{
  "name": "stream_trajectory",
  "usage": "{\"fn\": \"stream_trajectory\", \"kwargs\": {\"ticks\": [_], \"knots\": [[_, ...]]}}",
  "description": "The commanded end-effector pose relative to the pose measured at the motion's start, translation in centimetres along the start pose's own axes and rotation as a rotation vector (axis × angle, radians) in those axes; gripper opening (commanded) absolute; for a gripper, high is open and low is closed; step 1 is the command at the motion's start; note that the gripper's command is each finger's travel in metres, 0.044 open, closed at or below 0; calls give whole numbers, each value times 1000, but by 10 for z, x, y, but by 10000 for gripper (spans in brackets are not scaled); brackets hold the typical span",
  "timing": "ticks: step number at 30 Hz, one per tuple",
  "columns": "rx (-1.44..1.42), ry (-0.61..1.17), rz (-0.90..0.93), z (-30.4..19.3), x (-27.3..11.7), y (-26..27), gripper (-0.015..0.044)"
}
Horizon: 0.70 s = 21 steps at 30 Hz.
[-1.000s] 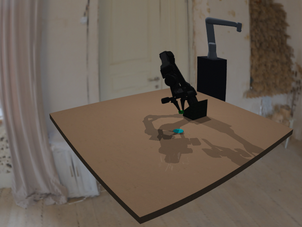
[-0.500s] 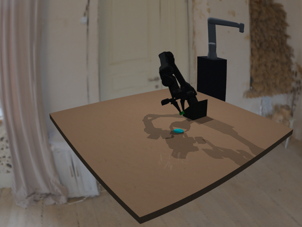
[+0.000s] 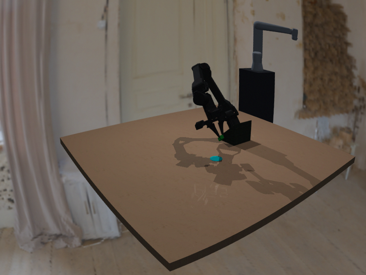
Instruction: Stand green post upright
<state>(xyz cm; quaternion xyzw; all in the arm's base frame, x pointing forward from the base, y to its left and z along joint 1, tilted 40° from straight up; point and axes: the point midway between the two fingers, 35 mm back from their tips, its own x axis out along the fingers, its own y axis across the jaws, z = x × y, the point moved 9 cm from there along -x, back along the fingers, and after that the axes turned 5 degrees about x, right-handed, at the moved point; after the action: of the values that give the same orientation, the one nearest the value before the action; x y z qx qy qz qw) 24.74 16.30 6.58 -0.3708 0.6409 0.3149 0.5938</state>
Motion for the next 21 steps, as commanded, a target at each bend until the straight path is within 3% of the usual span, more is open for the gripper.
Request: {"fn": "stream_trajectory", "kwargs": {"ticks": [1, 21], "knots": [[-7, -26, 13, -4, 0, 0, 23], [-19, -172, 52, -17, 2, -5, 23]]}}
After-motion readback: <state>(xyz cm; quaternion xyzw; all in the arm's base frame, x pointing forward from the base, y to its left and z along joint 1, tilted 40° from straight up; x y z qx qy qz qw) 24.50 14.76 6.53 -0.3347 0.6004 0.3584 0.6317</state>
